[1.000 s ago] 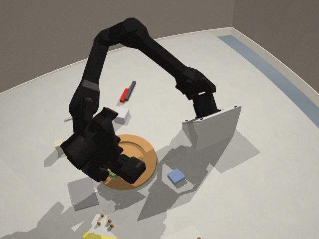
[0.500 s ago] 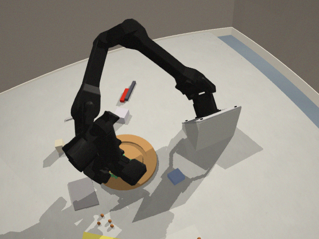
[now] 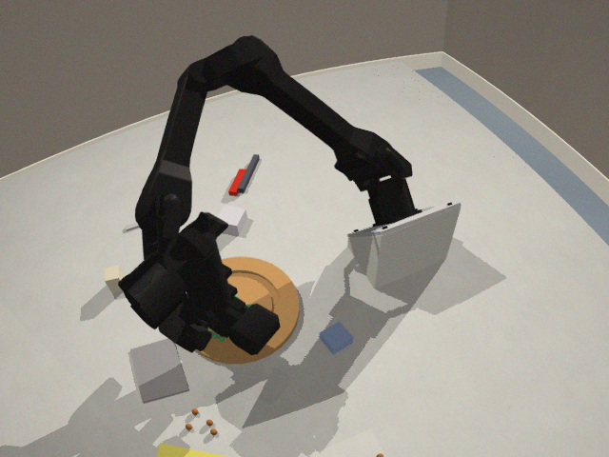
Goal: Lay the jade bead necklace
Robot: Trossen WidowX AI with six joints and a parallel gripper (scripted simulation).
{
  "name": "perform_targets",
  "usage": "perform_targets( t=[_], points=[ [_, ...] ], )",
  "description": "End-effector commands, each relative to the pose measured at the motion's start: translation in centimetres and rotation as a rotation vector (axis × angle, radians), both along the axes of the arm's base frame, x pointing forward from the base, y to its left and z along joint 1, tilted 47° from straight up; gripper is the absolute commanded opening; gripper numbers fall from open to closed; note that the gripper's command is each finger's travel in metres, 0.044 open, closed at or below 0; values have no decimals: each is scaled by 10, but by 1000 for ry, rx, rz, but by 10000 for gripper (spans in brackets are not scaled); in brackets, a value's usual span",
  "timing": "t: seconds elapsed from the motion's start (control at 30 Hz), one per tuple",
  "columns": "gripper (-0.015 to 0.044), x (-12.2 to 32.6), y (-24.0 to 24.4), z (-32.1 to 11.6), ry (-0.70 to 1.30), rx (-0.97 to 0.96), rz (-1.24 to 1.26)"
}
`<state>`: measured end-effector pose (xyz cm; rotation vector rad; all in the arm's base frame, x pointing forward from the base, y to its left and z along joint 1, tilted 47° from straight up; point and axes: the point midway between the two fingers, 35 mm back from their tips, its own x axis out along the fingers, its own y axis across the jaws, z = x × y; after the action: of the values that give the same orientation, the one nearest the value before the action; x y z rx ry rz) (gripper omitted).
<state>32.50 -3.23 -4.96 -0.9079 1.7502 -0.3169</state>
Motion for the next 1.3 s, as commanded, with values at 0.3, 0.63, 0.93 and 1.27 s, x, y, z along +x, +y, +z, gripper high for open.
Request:
perform_targets(
  t=[0.3, 0.63, 0.93, 1.27],
  points=[
    [0, 0, 0, 0, 0, 0, 0],
    [0, 0, 0, 0, 0, 0, 0],
    [0, 0, 4, 4, 5, -5, 5],
    [0, 2, 13, -5, 5, -4, 5]
  ],
)
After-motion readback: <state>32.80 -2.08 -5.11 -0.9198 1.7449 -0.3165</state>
